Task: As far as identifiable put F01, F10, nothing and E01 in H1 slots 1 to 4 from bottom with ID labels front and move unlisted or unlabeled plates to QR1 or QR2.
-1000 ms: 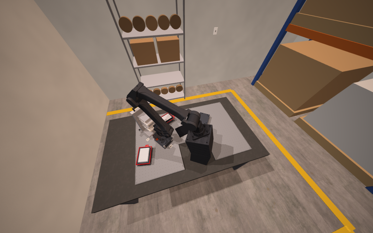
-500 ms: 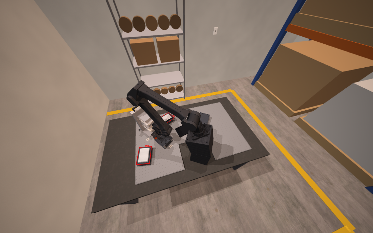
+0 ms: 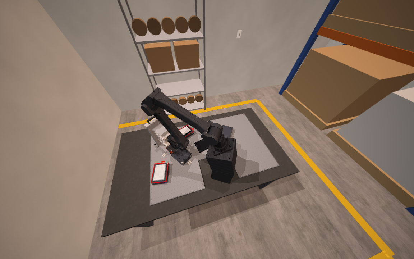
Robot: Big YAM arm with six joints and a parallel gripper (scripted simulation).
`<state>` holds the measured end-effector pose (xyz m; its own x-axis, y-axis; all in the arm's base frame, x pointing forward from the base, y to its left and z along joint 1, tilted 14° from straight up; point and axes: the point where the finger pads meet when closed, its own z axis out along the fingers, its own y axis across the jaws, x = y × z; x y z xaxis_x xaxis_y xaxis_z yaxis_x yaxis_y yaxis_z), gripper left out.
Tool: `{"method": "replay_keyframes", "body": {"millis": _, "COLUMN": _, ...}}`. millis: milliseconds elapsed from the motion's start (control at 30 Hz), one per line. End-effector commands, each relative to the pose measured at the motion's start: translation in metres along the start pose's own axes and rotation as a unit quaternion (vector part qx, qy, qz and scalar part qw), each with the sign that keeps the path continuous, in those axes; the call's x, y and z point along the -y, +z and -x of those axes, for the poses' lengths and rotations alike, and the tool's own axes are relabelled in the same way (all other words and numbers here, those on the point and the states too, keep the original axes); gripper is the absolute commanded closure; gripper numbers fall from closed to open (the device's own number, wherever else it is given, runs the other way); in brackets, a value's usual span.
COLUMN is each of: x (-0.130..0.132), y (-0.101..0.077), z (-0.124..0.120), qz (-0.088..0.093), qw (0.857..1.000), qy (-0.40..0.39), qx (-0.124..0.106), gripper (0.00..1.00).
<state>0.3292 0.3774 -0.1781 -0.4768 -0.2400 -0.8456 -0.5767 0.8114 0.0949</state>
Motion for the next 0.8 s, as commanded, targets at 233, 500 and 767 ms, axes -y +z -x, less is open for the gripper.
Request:
{"method": "replay_keyframes", "body": {"millis": 233, "x": 0.005, "y": 0.011, "z": 0.018, "qz": -0.004, "qw": 1.0, "qy": -0.003, "qx": 0.006, "gripper": 0.0}}
{"method": "replay_keyframes", "body": {"millis": 500, "x": 0.008, "y": 0.016, "z": 0.012, "qz": -0.007, "qw": 1.0, "qy": -0.005, "qx": -0.003, "gripper": 0.0}}
{"method": "replay_keyframes", "body": {"millis": 767, "x": 0.004, "y": 0.024, "z": 0.036, "qz": -0.003, "qw": 1.0, "qy": -0.002, "qx": 0.01, "gripper": 0.0}}
